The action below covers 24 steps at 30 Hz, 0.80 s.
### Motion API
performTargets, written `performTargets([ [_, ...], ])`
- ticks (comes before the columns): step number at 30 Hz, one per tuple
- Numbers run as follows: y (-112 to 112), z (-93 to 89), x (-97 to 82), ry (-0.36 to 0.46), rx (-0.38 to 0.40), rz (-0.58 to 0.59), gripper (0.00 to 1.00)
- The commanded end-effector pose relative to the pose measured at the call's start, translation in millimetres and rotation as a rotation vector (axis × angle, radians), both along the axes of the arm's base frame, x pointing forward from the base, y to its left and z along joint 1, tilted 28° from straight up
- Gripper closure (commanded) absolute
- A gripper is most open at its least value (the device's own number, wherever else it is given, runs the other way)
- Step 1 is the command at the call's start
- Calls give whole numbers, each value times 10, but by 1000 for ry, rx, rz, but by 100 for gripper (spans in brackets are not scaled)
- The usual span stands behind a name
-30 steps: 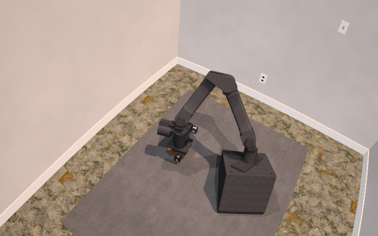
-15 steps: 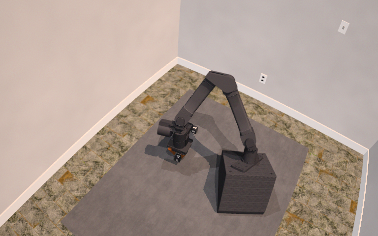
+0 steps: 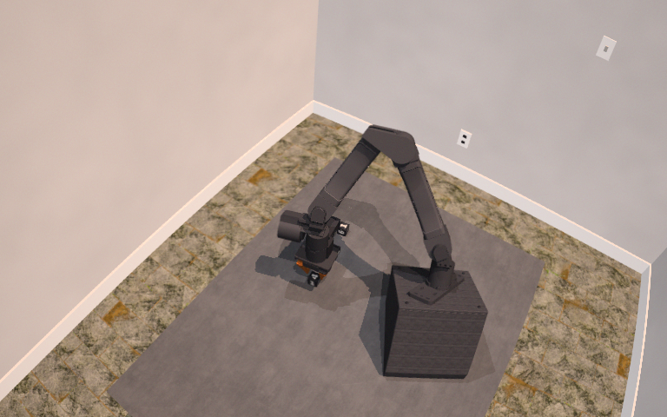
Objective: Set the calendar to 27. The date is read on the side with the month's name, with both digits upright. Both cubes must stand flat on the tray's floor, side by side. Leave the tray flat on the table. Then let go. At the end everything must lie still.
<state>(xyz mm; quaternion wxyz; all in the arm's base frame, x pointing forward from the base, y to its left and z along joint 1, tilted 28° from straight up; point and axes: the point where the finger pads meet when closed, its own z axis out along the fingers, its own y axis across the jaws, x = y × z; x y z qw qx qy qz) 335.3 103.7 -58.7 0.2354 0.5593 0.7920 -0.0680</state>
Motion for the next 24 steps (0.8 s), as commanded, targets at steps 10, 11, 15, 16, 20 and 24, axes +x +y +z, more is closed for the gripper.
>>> performTargets([
  [10,30,33,24,-9,5,6,55],
  [11,31,34,26,-9,5,6,55],
  [15,32,35,31,-9,5,6,55],
  [16,32,35,31,-9,5,6,55],
  [20,33,35,32,-9,5,6,55],
  [24,33,35,32,-9,5,6,55],
])
